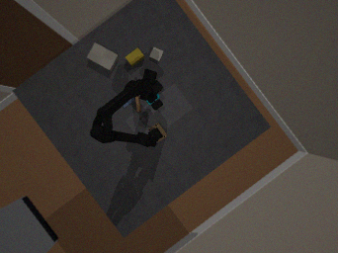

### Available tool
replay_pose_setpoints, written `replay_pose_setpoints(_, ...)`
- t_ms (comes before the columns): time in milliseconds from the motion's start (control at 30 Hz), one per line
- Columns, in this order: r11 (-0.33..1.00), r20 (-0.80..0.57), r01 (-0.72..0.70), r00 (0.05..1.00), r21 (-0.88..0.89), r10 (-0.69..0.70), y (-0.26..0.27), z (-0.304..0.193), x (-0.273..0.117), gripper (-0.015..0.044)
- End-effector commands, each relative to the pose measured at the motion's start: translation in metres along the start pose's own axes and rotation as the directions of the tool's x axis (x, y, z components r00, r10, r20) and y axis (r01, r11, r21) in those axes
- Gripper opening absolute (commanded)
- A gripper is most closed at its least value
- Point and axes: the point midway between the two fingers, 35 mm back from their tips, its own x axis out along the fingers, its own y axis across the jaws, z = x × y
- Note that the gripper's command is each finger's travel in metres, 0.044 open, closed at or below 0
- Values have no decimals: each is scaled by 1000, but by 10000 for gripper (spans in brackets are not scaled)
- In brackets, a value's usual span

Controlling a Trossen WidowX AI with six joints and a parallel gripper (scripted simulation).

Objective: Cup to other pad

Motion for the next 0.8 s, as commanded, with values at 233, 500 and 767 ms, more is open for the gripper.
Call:
replay_pose_setpoints(233, 1000, -9, 1, 1000, 10, -1, -1, 0, 19, 0)
replay_pose_setpoints(500, 1000, -9, 1, 1000, 10, -1, -1, 0, 32, 0)
replay_pose_setpoints(767, 1000, -10, 1, 1000, 10, -1, -2, 0, 45, 0)
